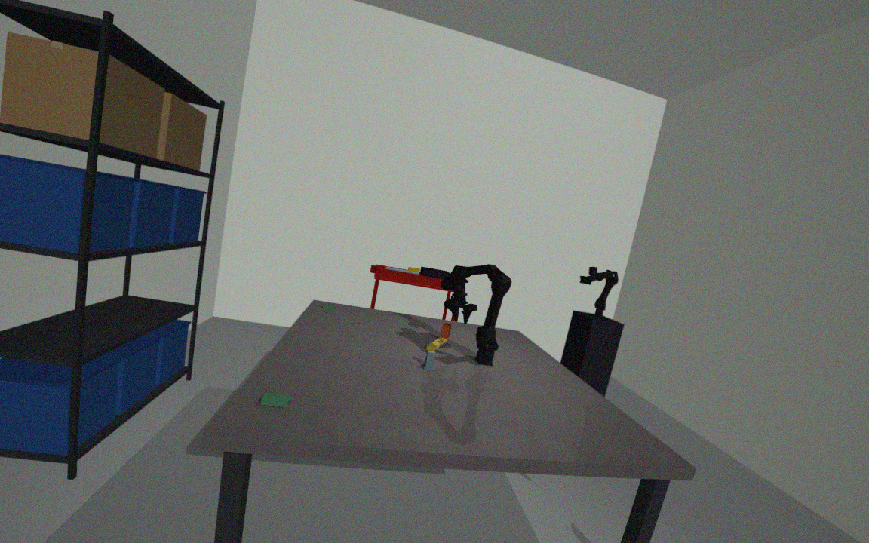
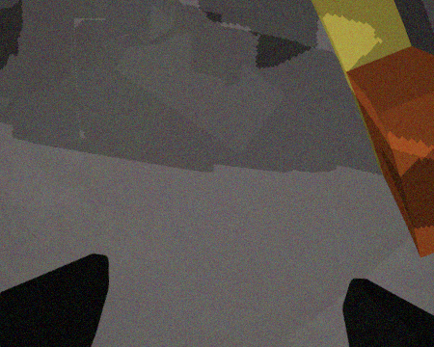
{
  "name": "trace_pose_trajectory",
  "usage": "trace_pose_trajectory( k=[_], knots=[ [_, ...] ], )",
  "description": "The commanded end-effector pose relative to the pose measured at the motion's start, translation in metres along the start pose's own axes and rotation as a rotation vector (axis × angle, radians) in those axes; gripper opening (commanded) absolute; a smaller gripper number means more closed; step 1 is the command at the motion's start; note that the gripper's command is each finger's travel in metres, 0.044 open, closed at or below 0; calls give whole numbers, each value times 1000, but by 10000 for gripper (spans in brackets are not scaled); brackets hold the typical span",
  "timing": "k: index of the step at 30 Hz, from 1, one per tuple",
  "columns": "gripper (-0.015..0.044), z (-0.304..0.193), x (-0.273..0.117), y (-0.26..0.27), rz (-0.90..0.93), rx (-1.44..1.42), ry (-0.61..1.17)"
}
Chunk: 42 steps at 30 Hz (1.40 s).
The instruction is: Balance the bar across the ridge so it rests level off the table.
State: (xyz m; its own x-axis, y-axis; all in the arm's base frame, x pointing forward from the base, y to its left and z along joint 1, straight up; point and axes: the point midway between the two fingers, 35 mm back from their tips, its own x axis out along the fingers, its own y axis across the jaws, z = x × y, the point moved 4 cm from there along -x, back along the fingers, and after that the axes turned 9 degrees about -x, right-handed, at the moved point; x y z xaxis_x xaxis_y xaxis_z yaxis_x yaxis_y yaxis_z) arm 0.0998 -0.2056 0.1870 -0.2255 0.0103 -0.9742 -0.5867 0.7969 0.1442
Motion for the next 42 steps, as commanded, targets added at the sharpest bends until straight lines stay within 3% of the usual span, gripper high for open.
trace_pose_trajectory(
  k=[1,13,21,38,42],
  knots=[
    [315,17,-12,-7,-55,-144,-37],
    [315,67,-46,-15,-207,-550,-121],
    [315,70,-47,-16,-215,-572,-125],
    [315,88,52,-33,-215,-572,-125],
    [315,89,57,-33,-215,-572,-125]
  ],
)
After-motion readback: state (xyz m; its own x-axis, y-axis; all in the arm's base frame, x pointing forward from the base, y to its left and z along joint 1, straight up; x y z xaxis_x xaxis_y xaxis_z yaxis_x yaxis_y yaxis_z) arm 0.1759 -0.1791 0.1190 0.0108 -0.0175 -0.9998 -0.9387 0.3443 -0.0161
